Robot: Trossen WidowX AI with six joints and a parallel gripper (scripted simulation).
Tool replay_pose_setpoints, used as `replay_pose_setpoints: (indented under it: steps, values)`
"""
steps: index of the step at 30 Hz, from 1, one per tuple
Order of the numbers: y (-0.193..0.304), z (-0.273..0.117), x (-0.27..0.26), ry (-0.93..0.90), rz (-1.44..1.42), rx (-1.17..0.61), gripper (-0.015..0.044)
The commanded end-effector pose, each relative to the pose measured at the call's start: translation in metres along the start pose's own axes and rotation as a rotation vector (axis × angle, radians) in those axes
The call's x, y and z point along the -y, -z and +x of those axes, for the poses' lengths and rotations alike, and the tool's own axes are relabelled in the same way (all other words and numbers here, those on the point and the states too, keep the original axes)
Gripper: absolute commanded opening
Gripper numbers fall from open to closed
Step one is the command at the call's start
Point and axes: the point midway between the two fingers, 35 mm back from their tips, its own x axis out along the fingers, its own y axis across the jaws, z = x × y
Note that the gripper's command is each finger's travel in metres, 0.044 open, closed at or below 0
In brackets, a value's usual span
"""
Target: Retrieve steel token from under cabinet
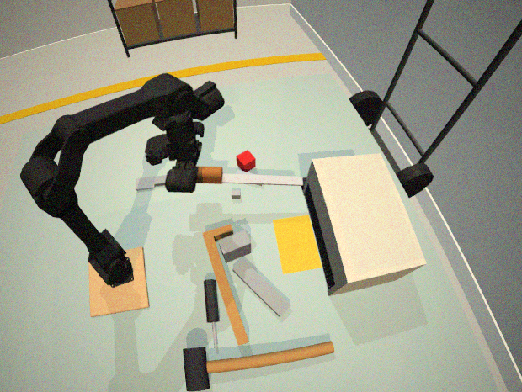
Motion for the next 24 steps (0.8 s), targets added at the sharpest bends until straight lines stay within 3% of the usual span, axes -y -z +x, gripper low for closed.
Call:
replay_pose_setpoints:
  steps: [1,24]
  values:
    - [0.003,-0.002,-0.002,0.014,-0.005,-0.023,0.0000]
    - [0.005,0.016,-0.018,0.015,-0.006,-0.027,0.0000]
